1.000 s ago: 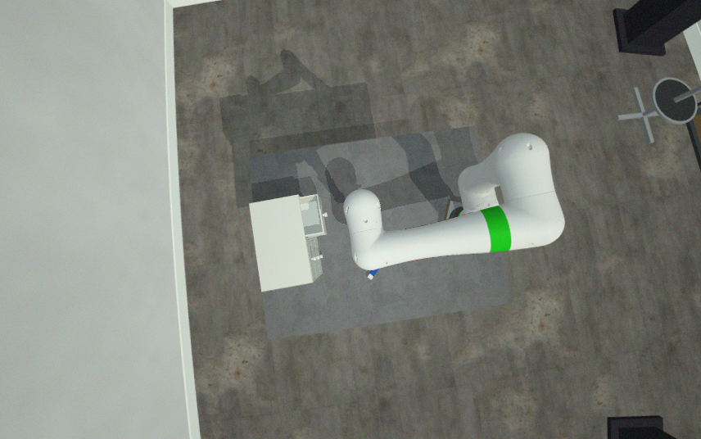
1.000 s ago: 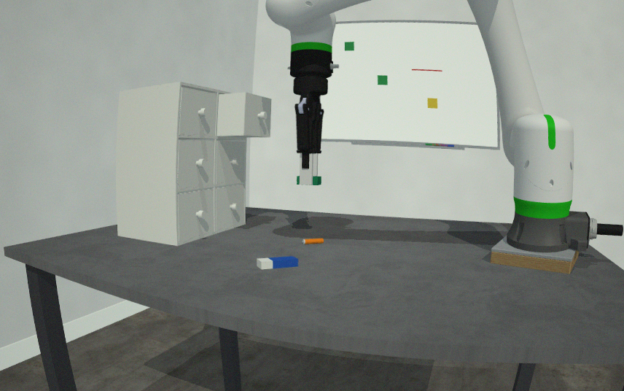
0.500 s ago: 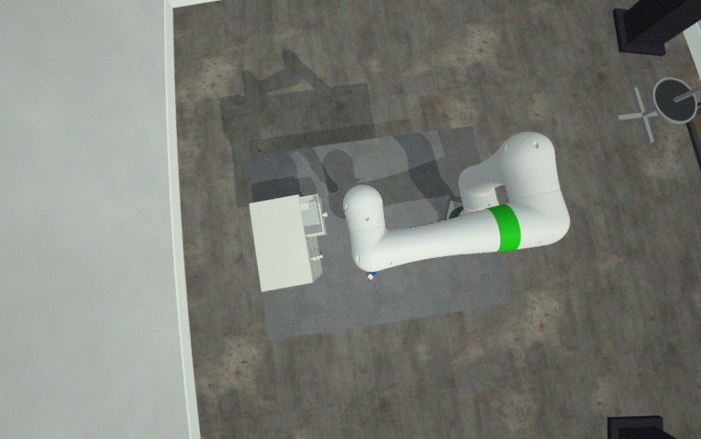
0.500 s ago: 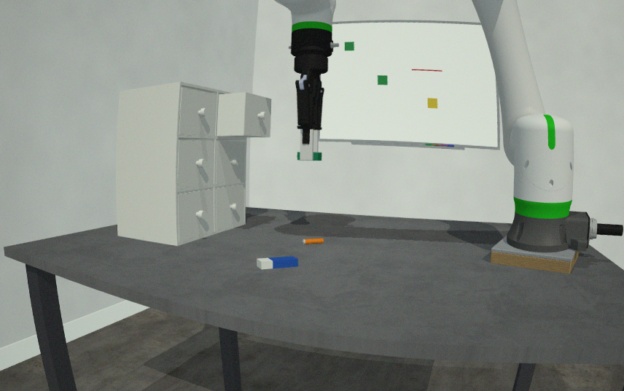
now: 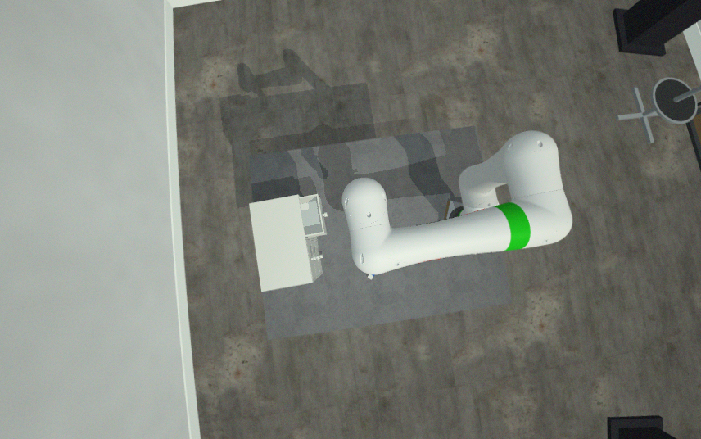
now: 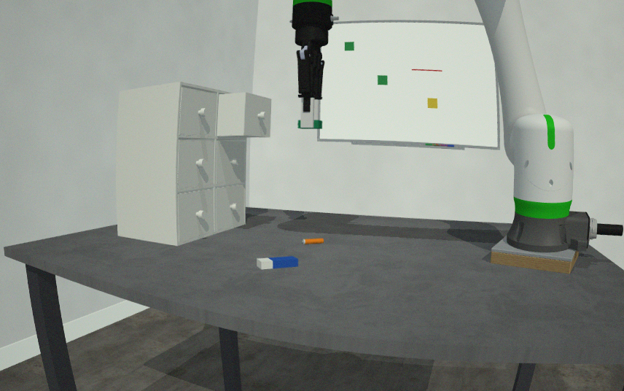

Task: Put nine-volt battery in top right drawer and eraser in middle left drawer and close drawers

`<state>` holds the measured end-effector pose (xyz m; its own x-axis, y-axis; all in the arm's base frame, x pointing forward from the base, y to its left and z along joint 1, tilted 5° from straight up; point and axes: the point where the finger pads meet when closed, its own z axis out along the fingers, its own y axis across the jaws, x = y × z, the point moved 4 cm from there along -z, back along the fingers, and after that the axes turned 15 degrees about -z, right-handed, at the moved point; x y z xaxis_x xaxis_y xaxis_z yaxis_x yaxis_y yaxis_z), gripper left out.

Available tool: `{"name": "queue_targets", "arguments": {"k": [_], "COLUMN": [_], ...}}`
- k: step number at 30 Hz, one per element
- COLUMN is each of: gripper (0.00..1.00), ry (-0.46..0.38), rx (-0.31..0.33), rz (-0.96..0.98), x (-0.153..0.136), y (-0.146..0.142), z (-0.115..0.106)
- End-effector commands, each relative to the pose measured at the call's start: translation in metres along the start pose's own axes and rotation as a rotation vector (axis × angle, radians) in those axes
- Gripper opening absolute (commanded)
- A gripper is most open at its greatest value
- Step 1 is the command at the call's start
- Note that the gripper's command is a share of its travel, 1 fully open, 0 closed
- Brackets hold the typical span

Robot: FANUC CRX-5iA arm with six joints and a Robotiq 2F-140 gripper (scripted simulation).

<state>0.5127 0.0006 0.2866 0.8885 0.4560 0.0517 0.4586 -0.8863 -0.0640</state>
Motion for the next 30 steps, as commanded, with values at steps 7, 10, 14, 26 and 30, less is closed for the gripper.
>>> {"name": "queue_targets", "arguments": {"k": [7, 10, 14, 26, 30], "gripper": [0.14, 0.14, 0.14, 0.14, 0.14], "ry": [0.000, 0.000, 0.000, 0.000, 0.000], "rx": [0.000, 0.000, 0.000, 0.000, 0.000], "rz": [0.000, 0.000, 0.000, 0.000, 0.000], "x": [0.000, 0.000, 0.000, 0.000, 0.000], "y": [0.000, 0.000, 0.000, 0.001, 0.001], "z": [-0.043, -0.055, -0.063, -0.096, -0.102]}}
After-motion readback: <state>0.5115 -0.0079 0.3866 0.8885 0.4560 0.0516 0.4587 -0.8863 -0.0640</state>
